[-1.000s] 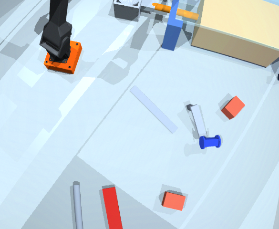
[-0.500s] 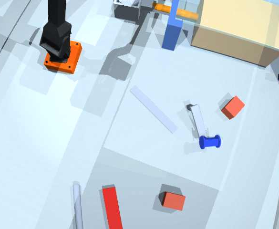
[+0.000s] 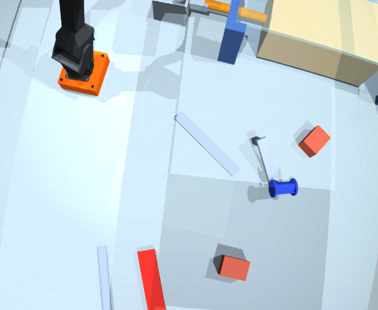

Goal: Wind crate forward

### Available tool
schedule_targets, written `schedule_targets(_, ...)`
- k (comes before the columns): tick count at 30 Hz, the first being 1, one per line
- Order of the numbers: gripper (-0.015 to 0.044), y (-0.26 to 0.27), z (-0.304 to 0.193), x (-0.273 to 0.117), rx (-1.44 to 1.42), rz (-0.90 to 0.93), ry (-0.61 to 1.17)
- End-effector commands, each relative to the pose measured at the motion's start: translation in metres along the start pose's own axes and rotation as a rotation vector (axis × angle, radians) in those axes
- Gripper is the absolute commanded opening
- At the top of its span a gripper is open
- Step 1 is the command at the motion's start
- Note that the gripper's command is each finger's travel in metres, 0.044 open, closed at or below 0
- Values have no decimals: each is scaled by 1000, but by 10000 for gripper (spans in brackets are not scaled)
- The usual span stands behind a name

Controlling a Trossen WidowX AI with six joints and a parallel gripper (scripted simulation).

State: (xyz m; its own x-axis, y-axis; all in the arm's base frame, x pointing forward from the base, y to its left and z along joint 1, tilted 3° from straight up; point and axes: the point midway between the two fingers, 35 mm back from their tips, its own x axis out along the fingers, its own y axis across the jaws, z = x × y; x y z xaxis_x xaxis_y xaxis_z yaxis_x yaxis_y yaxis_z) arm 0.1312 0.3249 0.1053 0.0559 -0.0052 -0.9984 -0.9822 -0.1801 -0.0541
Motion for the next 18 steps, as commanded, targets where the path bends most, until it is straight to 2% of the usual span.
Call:
schedule_targets(1,0,12,-8,2,0,23,18)
schedule_targets(18,0,28,-22,2,-1,24,19)
